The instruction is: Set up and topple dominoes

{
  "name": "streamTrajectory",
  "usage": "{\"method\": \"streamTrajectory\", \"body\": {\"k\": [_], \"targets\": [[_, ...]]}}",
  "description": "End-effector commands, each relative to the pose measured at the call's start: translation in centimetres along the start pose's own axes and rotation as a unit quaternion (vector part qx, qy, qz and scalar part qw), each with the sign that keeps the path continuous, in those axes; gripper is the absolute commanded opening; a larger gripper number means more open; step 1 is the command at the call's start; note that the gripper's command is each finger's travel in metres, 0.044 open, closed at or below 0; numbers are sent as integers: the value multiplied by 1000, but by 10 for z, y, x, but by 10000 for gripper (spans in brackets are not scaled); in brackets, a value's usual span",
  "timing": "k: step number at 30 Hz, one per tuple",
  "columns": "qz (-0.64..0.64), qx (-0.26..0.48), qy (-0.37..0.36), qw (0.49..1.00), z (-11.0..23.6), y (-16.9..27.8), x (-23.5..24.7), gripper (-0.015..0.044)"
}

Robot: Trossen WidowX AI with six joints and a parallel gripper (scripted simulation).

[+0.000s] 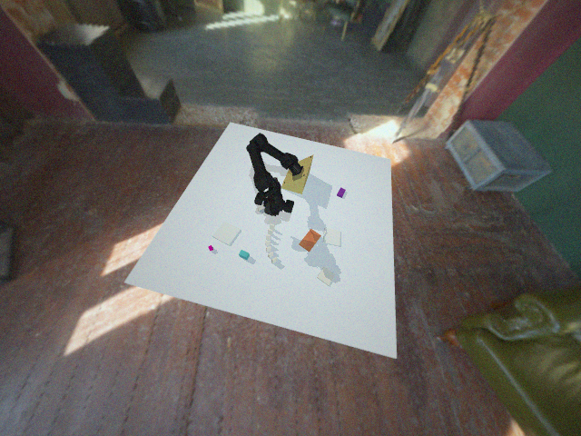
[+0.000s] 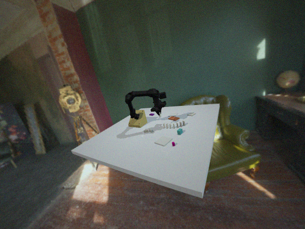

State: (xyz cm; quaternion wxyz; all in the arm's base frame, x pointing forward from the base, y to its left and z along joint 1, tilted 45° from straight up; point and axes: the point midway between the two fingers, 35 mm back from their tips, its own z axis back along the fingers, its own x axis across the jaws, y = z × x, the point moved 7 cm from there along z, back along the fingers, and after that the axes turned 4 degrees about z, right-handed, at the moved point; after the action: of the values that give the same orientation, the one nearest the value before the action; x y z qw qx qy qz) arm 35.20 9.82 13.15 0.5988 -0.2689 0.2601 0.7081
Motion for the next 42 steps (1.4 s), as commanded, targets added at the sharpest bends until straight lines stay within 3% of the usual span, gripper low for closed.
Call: {"method": "streamTrajectory", "body": {"k": [1,18,32,42], "targets": [[3,5,2,1000,-23,0,-1,107],[2,5,7,1000,-111,6,-4,107],[2,5,8,1000,-114,7,-4,107],[2,5,8,1000,-114,7,-4,370]]}}
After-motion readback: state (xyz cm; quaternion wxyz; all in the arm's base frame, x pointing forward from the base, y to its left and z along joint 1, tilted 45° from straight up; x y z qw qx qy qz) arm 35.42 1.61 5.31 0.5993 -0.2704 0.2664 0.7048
